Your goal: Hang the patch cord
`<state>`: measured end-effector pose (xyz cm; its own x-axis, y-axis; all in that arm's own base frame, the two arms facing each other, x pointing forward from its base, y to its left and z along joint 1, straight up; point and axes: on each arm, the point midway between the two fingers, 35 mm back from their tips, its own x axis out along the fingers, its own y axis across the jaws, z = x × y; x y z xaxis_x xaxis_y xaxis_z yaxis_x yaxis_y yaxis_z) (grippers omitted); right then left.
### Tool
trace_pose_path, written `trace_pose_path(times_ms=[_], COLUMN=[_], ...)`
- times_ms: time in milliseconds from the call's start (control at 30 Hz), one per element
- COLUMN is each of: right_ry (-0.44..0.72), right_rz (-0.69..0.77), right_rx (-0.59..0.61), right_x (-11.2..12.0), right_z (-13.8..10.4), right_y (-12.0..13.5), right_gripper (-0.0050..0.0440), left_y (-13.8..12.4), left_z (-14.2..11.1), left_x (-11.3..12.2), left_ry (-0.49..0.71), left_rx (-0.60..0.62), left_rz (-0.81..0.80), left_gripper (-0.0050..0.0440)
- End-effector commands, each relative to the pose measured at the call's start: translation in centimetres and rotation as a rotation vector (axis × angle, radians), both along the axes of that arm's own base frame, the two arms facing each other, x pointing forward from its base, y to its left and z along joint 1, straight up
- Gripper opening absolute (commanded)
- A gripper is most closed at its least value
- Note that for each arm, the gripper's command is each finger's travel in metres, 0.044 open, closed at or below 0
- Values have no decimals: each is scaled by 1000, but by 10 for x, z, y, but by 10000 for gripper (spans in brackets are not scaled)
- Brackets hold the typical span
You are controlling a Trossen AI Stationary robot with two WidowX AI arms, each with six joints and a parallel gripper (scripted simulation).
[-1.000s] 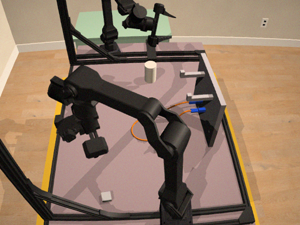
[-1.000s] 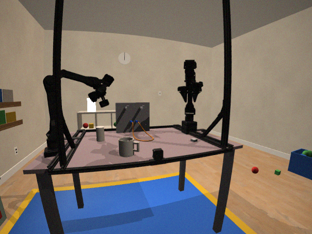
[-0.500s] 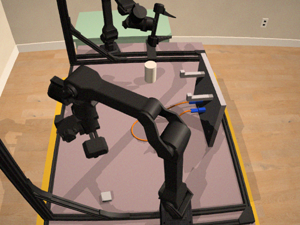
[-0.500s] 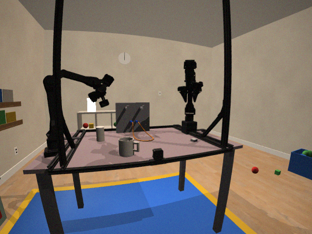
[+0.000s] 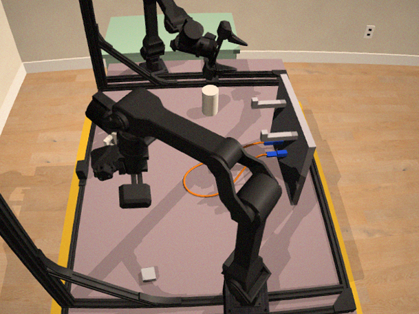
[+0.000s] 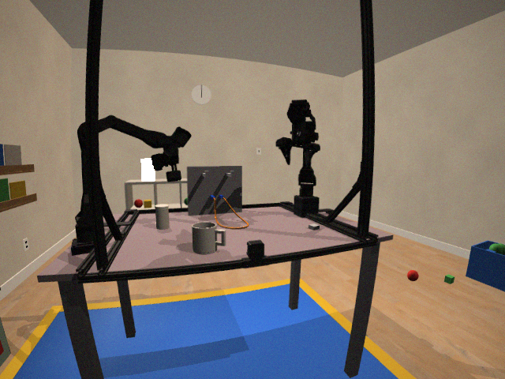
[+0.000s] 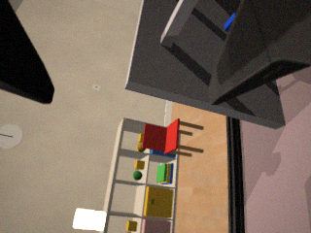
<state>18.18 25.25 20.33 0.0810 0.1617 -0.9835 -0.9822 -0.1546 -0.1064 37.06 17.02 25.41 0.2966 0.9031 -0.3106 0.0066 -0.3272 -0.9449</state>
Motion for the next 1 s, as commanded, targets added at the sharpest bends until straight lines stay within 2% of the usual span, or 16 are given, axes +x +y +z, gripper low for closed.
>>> trace_pose_path(times_ms=[0,67,300,500,567,633,967], right_ry=[-45,-83,-166,-238,-238,-278,-412], right_rz=[-63,-152,-338,-480,-480,-556,-778], right_rx=[68,131,253,361,361,421,603], right_x=[10,26,57,81,81,93,125], right_z=[8,10,15,23,23,27,44], right_y=[-4,-9,-26,-41,-41,-52,-89], right_gripper=[440,440,440,440,440,440,440], left_y=[-5,-14,-35,-53,-53,-64,-100], left_z=[-8,-22,-51,-73,-73,-85,-122], left_x=[12,27,56,76,76,86,111], left_ry=[47,130,280,411,411,479,666], left_rx=[15,31,80,149,149,196,371], left_rz=[-68,-158,-345,-503,-503,-590,-848], left_gripper=[440,440,440,440,440,440,440])
